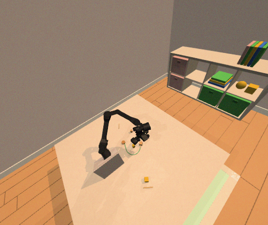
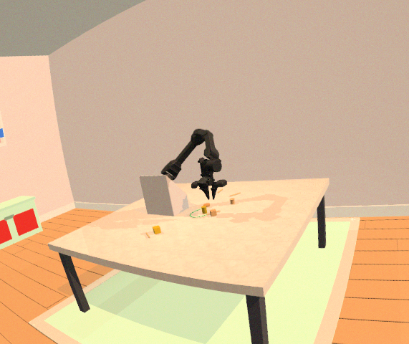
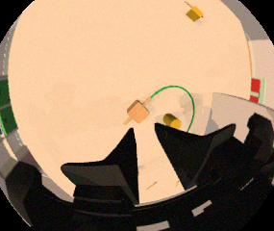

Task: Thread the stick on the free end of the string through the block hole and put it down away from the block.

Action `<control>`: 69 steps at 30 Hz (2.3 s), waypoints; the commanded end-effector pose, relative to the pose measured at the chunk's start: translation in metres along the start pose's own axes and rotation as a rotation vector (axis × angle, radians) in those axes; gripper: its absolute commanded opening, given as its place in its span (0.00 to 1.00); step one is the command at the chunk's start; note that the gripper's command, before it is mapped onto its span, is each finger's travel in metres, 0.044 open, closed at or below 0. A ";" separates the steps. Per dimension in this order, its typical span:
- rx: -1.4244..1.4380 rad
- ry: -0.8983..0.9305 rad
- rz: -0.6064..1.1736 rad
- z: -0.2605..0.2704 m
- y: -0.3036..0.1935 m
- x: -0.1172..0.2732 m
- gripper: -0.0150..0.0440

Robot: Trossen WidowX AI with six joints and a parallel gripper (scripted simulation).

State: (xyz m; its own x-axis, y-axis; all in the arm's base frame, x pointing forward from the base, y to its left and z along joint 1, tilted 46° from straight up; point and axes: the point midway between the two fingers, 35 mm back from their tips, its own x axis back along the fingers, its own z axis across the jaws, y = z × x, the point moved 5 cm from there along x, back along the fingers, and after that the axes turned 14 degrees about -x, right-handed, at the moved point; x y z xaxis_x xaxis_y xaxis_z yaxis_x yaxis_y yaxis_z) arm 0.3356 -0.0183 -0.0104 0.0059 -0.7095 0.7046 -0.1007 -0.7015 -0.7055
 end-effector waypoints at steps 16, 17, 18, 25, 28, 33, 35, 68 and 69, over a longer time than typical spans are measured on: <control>-0.938 -0.006 0.014 0.015 -0.022 -0.002 0.46; -0.938 -0.006 0.014 0.015 -0.022 -0.002 0.46; -0.938 -0.006 0.014 0.015 -0.022 -0.002 0.46; -0.938 -0.006 0.014 0.015 -0.022 -0.004 0.46; -0.938 -0.006 0.013 0.016 -0.022 -0.009 0.46; -0.938 -0.005 0.013 0.017 -0.022 -0.017 0.46; -0.939 -0.005 0.013 0.017 -0.022 -0.020 0.46; -0.939 -0.008 0.016 0.016 -0.024 -0.075 0.46; -0.939 -0.008 0.016 0.015 -0.024 -0.076 0.46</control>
State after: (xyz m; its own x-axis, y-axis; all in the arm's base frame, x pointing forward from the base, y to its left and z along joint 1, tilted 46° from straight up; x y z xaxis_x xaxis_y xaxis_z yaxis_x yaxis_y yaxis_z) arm 0.3581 0.0449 -0.0413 -0.0128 -0.7167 0.6973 -0.8551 -0.3536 -0.3791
